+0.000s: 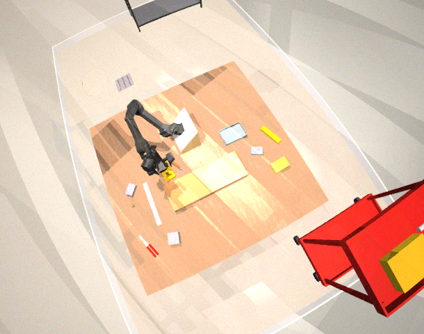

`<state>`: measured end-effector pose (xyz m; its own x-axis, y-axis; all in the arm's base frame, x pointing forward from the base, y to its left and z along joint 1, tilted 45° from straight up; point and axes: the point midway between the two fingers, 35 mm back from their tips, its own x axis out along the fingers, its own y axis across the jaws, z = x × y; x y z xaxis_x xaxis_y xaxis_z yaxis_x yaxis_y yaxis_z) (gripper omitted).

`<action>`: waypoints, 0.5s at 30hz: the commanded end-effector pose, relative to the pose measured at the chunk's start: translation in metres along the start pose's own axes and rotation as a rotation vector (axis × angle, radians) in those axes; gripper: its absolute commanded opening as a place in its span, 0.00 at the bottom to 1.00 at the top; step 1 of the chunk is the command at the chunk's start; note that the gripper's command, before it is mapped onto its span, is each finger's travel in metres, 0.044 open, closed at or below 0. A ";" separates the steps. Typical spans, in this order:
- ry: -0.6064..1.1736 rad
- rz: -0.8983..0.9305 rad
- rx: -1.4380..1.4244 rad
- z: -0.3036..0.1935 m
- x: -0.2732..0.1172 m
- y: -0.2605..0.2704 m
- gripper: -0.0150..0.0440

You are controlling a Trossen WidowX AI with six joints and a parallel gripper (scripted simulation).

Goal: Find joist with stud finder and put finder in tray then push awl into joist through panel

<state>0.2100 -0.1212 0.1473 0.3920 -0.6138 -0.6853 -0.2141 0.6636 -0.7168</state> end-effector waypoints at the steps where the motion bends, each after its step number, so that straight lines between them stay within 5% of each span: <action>1: 0.010 0.010 -0.005 -0.008 0.000 0.002 1.00; 15: 0.010 0.011 -0.004 -0.005 0.009 0.001 1.00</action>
<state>0.2078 -0.1258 0.1436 0.3810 -0.6146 -0.6907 -0.2170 0.6668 -0.7130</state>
